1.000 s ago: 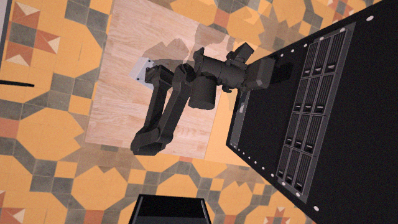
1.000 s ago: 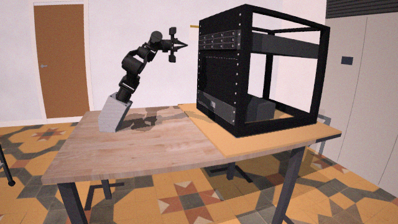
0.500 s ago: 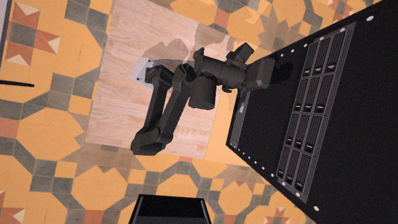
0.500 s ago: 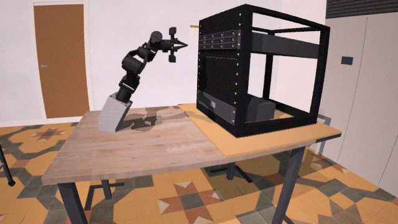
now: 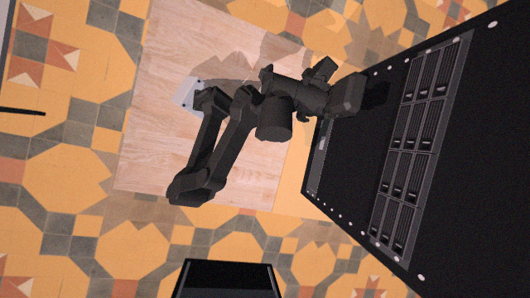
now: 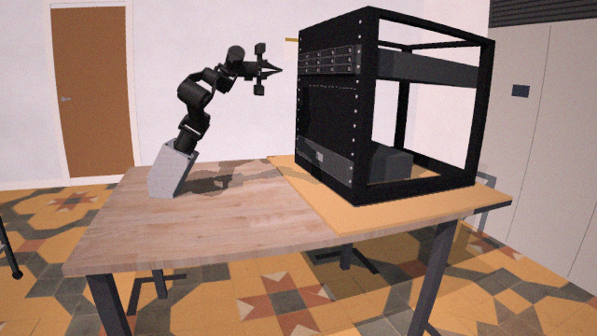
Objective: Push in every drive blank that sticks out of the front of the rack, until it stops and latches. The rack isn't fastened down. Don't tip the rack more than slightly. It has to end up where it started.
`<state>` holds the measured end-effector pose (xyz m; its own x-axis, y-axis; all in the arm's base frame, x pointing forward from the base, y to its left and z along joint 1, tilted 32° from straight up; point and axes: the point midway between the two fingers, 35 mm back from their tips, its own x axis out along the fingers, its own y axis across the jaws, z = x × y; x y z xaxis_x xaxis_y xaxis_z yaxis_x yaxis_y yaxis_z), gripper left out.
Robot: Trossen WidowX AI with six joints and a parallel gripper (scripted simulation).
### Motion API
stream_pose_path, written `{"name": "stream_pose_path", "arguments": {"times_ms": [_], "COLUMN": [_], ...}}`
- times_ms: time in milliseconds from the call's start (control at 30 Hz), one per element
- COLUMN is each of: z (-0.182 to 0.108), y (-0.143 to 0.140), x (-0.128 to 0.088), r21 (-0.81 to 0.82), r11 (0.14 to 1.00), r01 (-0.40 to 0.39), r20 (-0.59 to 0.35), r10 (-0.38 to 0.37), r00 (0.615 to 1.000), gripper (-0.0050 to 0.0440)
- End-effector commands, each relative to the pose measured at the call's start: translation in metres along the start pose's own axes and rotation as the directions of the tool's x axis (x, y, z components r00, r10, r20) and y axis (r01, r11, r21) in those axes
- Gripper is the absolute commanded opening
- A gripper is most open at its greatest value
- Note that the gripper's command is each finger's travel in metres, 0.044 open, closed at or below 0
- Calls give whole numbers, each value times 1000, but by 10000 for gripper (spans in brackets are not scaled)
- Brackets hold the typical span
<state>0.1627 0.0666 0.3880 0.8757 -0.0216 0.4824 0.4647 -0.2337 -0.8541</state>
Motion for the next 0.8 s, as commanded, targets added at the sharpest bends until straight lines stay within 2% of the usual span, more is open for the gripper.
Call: {"name": "stream_pose_path", "arguments": {"times_ms": [0, 500, 767], "z": [-3, -1, -1], "y": [-6, -6, -6], "x": [10, 38, 42], "r21": [18, 18, 18], "r11": [1000, 1000, 1000], "r01": [11, 11, 11], "r20": [-3, -3, -3], "r10": [-11, -11, -11], "r00": [1000, 1000, 1000], "gripper": [-50, -50, -50]}}
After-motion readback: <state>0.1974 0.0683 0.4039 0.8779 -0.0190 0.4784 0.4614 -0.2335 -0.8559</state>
